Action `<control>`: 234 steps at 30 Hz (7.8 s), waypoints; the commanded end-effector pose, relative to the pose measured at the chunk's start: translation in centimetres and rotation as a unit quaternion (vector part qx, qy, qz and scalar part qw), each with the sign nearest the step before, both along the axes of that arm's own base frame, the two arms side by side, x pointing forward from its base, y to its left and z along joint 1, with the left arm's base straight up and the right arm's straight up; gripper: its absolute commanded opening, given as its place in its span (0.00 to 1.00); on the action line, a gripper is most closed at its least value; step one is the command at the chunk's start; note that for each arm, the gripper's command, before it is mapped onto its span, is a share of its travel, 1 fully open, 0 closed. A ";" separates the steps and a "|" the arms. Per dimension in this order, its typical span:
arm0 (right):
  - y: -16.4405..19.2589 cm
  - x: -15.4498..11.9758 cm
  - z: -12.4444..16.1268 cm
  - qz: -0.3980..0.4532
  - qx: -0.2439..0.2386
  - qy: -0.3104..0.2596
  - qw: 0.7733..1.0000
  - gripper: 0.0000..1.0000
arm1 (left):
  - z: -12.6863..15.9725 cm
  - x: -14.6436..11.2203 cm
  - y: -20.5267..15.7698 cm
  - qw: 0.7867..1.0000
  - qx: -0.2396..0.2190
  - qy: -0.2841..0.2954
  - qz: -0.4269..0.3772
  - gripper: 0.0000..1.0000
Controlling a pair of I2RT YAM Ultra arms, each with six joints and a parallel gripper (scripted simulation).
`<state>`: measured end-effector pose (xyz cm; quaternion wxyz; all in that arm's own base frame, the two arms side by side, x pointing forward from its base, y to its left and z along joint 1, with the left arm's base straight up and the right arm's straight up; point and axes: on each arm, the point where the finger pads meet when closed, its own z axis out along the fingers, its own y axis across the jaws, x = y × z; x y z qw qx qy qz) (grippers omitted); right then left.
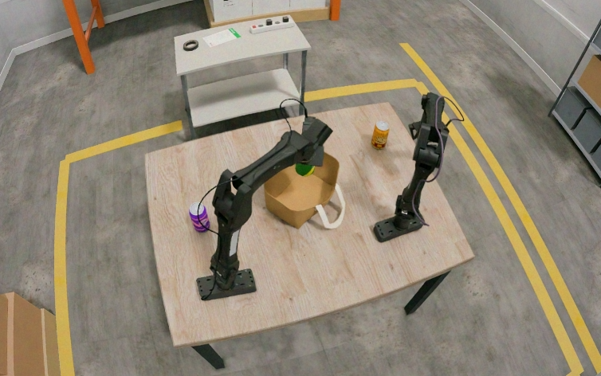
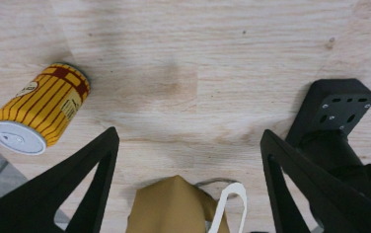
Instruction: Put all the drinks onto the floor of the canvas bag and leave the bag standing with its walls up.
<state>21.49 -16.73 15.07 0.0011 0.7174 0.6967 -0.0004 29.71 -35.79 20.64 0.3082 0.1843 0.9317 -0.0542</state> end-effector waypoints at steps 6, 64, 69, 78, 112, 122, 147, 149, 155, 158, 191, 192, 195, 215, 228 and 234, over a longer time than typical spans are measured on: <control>-0.1 -0.1 1.0 -0.001 -0.020 -0.013 1.000 1.00 | 3.9 1.0 0.2 0.997 -0.049 -0.052 0.012 0.70; -0.1 -0.1 1.0 -0.001 -0.020 -0.013 1.000 1.00 | -1.9 1.0 -0.8 0.997 -0.059 -0.054 0.005 0.70; -0.1 -0.1 1.0 -0.001 -0.020 -0.013 1.000 1.00 | -4.6 1.0 -1.2 0.998 -0.039 -0.042 0.002 0.70; -0.1 -0.1 1.0 -0.001 -0.020 -0.013 1.000 1.00 | -5.5 0.7 -0.8 0.998 -0.038 -0.041 0.002 0.70; -0.1 -0.1 1.0 -0.001 -0.020 -0.013 1.000 1.00 | -8.3 1.0 -1.2 0.998 -0.046 -0.047 0.002 0.70; -0.1 -0.1 1.0 -0.001 -0.020 -0.013 1.000 1.00 | -9.4 1.3 -1.7 0.998 -0.045 -0.047 0.003 0.70; -0.1 -0.1 1.0 -0.001 -0.020 -0.013 1.000 1.00 | -10.7 2.0 -1.8 0.998 -0.037 -0.042 0.007 0.70; -0.1 -0.1 1.0 -0.001 -0.020 -0.013 1.000 1.00 | -10.7 2.1 -1.8 0.998 -0.035 -0.042 0.008 0.70; -0.1 -0.1 1.0 -0.001 -0.020 -0.013 1.000 1.00 | -10.0 1.9 -2.0 0.998 -0.042 -0.046 0.006 0.70; -0.1 -0.1 1.0 -0.001 -0.020 -0.013 1.000 1.00 | -10.1 1.9 -2.0 0.998 -0.041 -0.045 0.005 0.70; -0.1 -0.1 1.0 -0.001 -0.020 -0.013 1.000 1.00 | -13.7 1.0 -0.6 0.999 -0.028 -0.036 0.005 0.70; -0.1 -0.1 1.0 -0.001 -0.020 -0.013 1.000 1.00 | -13.5 1.6 -1.6 0.999 -0.036 -0.040 0.007 0.70; -0.1 -0.1 1.0 -0.001 -0.020 -0.013 1.000 1.00 | -12.6 1.8 -1.9 0.998 -0.047 -0.046 0.009 0.70; -0.1 -0.1 1.0 -0.001 -0.020 -0.013 1.000 1.00 | -12.1 1.8 -1.9 0.997 -0.054 -0.049 0.010 0.84; -0.1 -0.1 1.0 -0.001 -0.020 -0.013 1.000 1.00 | -12.1 1.8 -1.9 0.997 -0.054 -0.049 0.010 0.86; -0.1 -0.1 1.0 -0.001 -0.020 -0.013 1.000 1.00 | -12.1 1.8 -1.9 0.997 -0.054 -0.049 0.010 0.86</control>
